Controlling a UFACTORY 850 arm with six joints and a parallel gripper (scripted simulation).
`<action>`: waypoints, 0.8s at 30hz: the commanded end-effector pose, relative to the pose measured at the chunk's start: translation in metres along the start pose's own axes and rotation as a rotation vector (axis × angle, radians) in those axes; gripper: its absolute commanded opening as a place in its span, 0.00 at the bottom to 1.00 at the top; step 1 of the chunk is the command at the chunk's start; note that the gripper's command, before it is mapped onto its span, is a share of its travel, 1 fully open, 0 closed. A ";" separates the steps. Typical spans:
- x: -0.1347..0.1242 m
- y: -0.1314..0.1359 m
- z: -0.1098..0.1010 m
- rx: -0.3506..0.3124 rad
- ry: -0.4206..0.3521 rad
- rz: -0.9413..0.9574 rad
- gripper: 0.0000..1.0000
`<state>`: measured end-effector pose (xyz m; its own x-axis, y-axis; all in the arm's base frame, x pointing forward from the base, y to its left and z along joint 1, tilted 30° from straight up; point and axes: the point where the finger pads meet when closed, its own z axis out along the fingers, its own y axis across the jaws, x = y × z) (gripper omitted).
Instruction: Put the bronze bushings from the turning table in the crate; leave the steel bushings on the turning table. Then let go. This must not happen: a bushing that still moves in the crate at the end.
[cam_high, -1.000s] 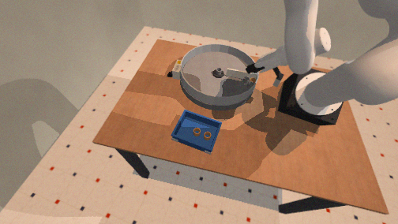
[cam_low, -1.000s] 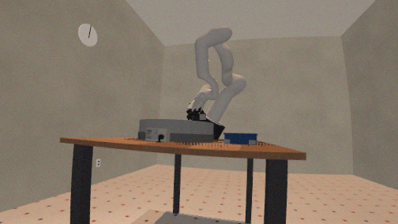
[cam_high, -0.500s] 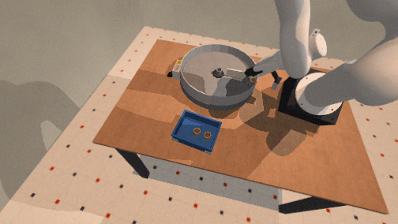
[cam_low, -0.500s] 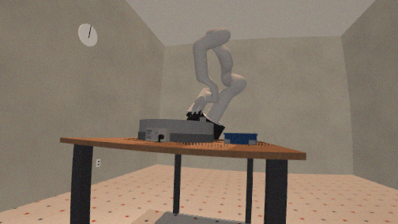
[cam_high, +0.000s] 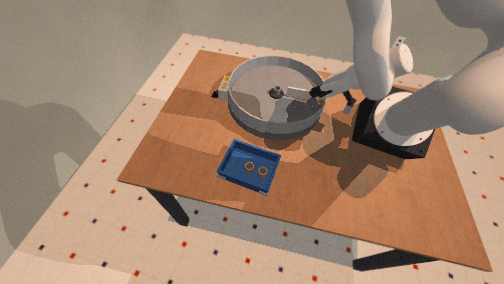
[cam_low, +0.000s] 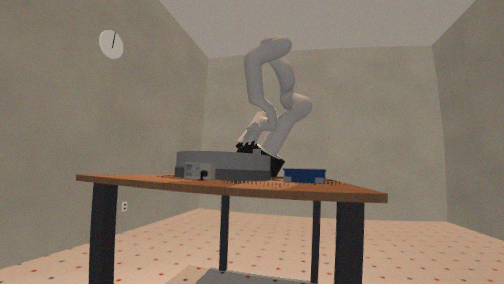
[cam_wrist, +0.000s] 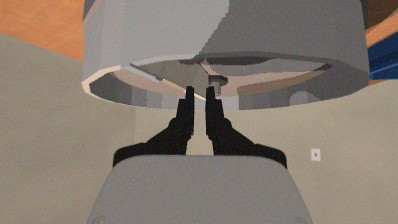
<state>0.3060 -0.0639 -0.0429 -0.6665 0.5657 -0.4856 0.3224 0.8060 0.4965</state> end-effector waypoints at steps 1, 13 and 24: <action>0.002 0.000 0.003 0.000 -0.001 0.000 0.13; 0.013 0.000 0.016 0.000 -0.001 0.000 0.13; 0.016 0.000 0.019 0.000 -0.001 0.000 0.13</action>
<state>0.3078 -0.0517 -0.0641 -0.6666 0.5656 -0.4855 0.3223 0.8060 0.4965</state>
